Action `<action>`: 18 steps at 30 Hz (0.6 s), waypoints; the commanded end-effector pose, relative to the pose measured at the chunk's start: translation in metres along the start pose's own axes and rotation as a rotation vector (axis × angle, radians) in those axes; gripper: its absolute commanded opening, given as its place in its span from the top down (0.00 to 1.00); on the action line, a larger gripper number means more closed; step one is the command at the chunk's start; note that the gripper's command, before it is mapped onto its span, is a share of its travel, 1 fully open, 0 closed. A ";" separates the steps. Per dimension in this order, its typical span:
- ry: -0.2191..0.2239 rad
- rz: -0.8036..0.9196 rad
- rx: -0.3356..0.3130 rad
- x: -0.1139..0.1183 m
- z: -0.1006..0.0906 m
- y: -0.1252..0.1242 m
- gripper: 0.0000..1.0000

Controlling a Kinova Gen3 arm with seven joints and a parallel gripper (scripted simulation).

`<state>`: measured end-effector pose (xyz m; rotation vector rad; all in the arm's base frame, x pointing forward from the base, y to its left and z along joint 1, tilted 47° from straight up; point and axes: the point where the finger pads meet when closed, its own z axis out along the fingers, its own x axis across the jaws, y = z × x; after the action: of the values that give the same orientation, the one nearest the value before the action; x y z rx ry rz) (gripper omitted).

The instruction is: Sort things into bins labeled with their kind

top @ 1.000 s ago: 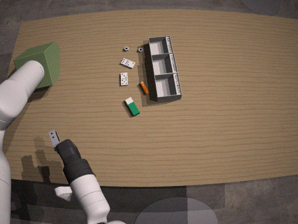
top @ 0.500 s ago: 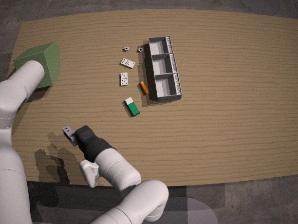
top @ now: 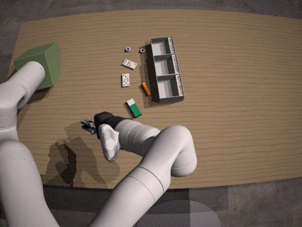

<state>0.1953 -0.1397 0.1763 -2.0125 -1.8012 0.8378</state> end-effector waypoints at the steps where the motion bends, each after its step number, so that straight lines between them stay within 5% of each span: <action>1: -0.079 -0.012 -0.012 0.015 -0.006 0.014 0.69; 7: -0.200 0.054 -0.071 0.031 -0.016 0.037 0.69; 14: -0.275 0.097 -0.124 0.045 -0.024 0.054 0.69; 18: -0.357 0.145 -0.205 0.063 -0.033 0.070 0.69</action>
<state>0.2649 -0.1005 0.1518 -2.2731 -1.9471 1.1324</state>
